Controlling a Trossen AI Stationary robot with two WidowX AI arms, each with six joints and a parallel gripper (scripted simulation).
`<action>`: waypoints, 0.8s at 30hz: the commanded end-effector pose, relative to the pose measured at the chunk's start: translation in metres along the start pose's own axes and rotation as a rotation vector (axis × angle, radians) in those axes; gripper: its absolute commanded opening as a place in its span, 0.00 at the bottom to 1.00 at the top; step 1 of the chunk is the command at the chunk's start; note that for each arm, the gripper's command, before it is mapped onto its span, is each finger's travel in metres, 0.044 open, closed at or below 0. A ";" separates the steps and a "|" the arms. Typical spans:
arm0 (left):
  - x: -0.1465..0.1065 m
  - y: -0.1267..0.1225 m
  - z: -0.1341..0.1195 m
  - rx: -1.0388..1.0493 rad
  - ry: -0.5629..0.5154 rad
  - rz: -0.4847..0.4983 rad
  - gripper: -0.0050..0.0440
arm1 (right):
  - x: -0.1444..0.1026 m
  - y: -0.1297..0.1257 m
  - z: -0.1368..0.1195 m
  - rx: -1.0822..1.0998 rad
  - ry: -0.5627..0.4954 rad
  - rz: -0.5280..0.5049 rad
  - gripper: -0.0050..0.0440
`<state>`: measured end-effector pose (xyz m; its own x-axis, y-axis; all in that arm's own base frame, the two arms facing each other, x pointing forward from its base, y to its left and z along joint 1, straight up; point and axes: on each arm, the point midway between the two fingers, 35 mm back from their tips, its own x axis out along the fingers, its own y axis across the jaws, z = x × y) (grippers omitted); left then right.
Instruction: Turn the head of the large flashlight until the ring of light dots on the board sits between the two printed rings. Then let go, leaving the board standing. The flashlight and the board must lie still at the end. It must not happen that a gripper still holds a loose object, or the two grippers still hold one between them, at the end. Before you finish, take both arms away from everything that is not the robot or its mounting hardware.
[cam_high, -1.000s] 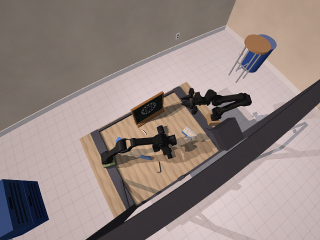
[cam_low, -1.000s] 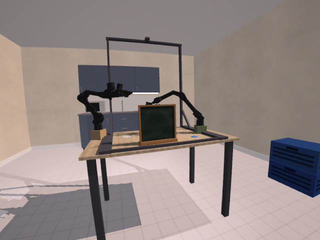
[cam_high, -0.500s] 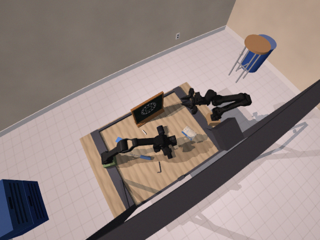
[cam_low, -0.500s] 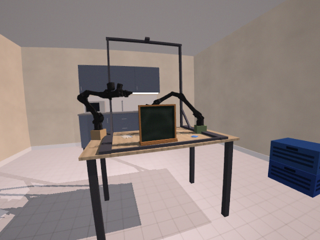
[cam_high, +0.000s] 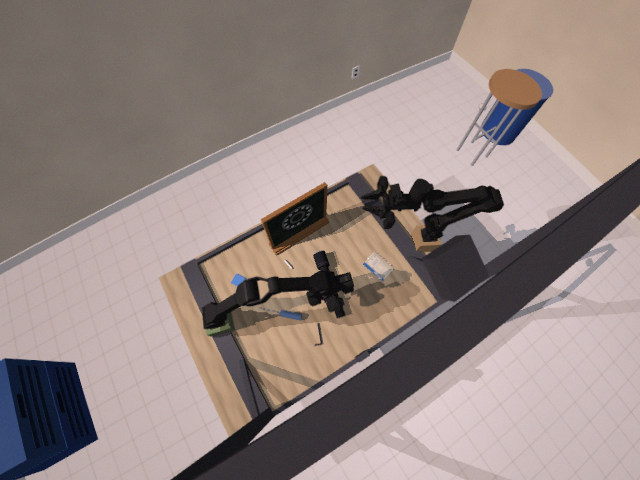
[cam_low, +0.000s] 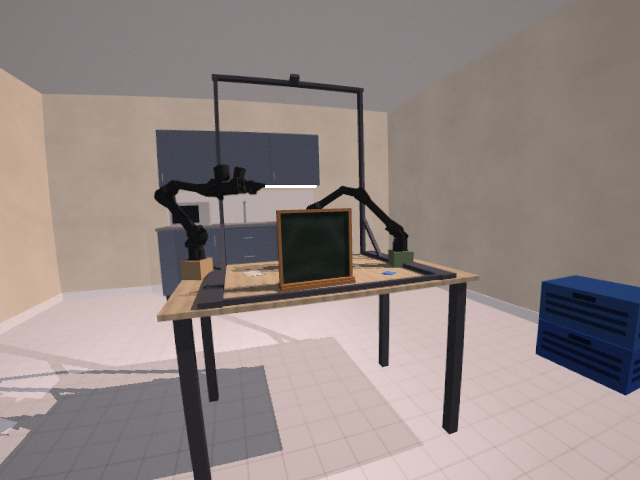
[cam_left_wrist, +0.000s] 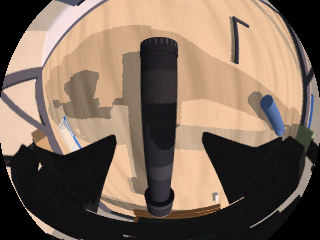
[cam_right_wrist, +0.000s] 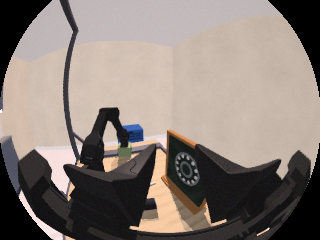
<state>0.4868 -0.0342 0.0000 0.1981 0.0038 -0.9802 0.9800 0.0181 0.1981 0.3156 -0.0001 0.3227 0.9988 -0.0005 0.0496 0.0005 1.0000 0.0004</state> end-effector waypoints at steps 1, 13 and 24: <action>-0.006 0.006 -0.001 0.003 0.003 0.028 1.00 | -0.001 0.000 0.009 -0.005 -0.022 -0.002 0.49; 0.014 0.007 -0.001 0.003 0.003 0.028 1.00 | -0.001 0.000 0.009 -0.005 -0.022 -0.002 0.49; 0.017 0.008 -0.001 0.004 0.002 0.032 0.37 | -0.001 0.000 0.009 -0.005 -0.022 -0.002 0.49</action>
<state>0.4907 -0.0336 -0.0301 0.1913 0.0046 -0.9815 0.9814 0.0161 0.1914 0.3156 -0.0001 0.3227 0.9988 -0.0005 0.0496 0.0005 1.0000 0.0004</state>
